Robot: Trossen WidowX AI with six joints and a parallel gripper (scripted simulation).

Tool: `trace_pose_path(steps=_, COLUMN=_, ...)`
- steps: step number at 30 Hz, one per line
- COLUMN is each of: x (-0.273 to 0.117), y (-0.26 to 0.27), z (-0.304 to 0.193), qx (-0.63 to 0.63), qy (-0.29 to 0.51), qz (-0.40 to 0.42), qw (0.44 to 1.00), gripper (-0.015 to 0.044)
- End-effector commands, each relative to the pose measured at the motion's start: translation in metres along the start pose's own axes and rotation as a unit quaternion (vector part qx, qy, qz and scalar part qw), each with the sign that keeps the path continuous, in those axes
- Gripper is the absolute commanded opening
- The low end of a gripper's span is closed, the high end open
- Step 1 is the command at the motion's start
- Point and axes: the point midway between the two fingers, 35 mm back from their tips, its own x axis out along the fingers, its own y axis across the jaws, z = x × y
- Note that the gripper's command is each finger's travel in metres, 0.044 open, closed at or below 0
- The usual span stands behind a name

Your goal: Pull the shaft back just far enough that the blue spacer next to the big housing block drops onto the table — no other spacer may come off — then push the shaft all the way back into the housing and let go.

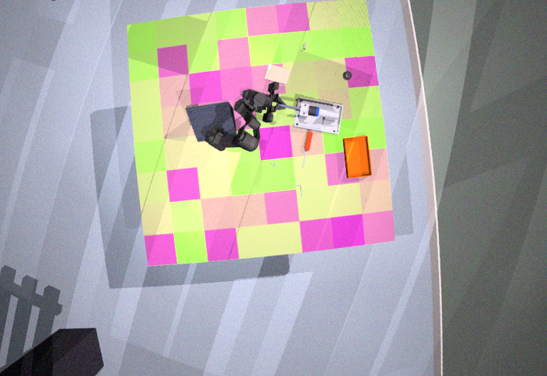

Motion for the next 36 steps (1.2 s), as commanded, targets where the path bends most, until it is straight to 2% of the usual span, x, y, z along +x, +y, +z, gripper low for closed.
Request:
trace_pose_path(steps=1, x=-0.0007, y=0.0001, z=0.0007, qx=0.001, qy=0.0, qz=0.0, qw=1.0, gripper=0.0)
trace_pose_path(steps=36, x=-0.0035, y=0.0001, z=0.0023, qx=0.001, qy=0.0, qz=0.0, qw=1.0, gripper=0.0)
